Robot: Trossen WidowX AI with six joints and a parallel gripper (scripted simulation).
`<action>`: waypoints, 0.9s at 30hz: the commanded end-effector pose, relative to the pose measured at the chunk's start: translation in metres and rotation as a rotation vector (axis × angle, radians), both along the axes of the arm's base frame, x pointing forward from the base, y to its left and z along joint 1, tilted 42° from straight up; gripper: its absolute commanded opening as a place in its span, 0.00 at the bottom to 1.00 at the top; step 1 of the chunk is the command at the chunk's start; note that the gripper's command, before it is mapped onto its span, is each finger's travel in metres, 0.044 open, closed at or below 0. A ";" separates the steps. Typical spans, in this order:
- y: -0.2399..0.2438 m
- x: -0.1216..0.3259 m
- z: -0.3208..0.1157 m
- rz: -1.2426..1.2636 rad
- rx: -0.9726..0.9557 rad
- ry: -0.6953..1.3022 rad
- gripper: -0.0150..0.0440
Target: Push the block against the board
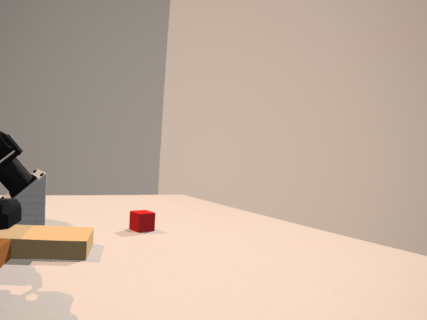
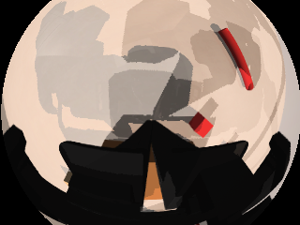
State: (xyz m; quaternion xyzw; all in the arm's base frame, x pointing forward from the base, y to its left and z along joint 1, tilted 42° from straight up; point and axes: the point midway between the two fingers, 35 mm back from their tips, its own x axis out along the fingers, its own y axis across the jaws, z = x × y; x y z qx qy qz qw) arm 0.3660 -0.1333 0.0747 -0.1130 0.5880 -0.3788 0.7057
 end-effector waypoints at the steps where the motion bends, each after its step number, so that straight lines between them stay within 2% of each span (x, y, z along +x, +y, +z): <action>1: 0.001 -0.003 -0.001 0.002 0.001 0.002 0.25; 27: 0.007 -0.017 -0.005 0.002 0.001 0.003 0.25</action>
